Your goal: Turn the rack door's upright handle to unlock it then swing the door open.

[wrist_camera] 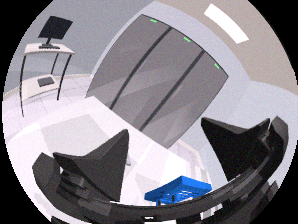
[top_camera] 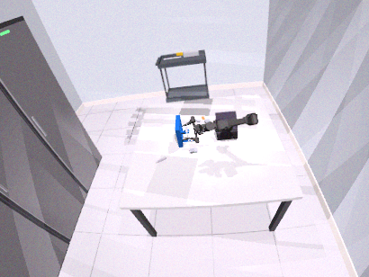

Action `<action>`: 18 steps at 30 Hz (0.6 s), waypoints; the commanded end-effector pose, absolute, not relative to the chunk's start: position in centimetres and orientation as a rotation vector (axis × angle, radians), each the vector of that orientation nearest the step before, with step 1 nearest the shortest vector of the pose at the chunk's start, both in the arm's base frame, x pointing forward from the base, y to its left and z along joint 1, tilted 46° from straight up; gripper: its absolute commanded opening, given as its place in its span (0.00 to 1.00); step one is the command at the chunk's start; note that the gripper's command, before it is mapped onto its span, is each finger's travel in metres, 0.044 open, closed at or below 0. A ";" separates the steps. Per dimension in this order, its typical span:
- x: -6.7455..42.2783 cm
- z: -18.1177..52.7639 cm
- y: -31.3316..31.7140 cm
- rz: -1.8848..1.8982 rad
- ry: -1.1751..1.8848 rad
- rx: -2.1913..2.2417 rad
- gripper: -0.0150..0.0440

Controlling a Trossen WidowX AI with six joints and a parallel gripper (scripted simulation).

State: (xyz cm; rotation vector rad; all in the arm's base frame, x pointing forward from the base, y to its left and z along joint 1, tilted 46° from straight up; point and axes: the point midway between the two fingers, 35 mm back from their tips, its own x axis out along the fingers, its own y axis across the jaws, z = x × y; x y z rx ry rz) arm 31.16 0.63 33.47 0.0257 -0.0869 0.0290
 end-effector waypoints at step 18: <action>36.0 26.7 -1.8 0.069 0.349 -0.069 0.76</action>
